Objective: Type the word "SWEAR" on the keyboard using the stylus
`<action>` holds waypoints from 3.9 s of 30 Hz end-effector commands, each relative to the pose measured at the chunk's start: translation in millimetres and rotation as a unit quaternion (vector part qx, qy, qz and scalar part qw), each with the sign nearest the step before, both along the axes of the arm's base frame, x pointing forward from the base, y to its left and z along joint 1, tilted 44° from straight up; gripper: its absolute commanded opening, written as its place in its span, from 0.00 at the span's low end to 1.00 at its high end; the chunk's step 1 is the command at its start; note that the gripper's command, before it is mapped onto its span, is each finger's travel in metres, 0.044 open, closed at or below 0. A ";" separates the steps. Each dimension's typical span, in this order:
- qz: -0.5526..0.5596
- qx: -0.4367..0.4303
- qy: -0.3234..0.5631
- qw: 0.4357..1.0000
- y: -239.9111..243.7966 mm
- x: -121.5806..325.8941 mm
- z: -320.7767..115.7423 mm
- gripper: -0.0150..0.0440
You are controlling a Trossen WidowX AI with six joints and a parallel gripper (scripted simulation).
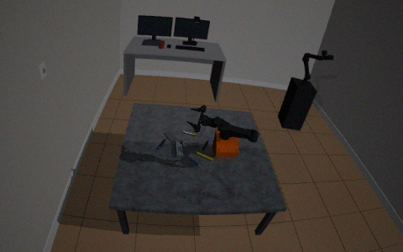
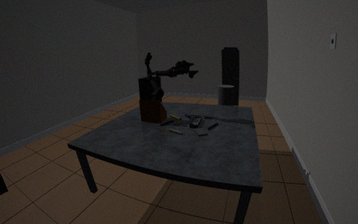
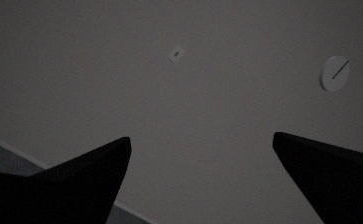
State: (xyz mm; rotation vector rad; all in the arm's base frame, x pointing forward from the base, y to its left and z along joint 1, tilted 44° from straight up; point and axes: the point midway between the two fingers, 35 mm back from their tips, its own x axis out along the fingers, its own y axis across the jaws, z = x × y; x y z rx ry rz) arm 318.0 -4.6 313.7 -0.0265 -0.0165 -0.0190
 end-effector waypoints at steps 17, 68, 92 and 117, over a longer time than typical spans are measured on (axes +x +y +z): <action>0.274 0.076 0.442 0.851 131.9 55.0 -202.3 0.25; 0.349 0.182 0.684 0.614 114.8 26.4 -406.6 0.25; 0.349 0.182 0.685 0.613 132.0 -8.9 -383.5 0.25; 0.349 0.183 0.685 0.613 136.8 -13.2 -295.6 0.25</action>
